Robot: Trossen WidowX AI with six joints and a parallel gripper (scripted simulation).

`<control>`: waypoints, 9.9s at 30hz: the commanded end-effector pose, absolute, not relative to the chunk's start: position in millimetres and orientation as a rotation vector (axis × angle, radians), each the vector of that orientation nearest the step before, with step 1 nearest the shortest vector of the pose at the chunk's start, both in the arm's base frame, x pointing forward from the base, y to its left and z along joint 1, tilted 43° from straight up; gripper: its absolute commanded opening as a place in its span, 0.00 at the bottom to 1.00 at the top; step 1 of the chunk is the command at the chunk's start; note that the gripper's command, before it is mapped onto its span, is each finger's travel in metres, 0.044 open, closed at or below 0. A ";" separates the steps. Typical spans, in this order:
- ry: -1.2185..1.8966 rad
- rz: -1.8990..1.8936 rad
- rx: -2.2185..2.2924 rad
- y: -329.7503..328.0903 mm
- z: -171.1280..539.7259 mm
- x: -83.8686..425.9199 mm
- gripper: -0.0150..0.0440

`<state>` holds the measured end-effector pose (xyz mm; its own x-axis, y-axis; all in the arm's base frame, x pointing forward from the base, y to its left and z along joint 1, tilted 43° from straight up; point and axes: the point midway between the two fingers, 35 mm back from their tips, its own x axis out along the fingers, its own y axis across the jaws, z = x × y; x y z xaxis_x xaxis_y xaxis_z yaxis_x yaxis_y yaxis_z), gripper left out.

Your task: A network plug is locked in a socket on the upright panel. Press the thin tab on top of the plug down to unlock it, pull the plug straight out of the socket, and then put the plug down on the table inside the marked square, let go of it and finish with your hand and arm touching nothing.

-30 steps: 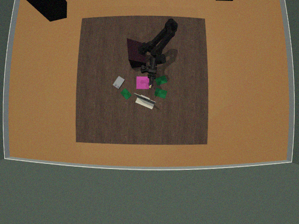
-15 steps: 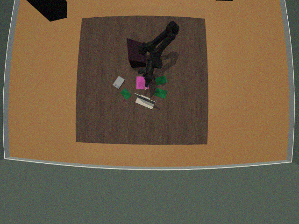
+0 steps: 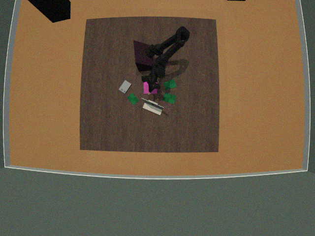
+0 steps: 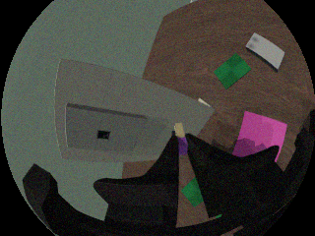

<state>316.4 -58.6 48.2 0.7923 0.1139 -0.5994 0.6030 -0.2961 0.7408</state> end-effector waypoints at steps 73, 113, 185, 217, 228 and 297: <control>1.272 0.372 1.633 -7.0 -34.7 256.2 0.25; 1.271 0.365 1.632 15.6 -62.2 257.7 0.25; 1.267 0.366 1.626 23.1 -76.2 255.9 0.52; 1.270 0.365 1.630 6.7 -67.4 247.8 0.52; 1.270 0.357 1.627 -2.5 -61.2 248.5 0.52; 1.284 0.324 1.688 -72.6 10.2 246.2 0.52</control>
<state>244.7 -63.2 3.2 0.4124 0.8562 -0.3112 0.5970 0.0041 0.8022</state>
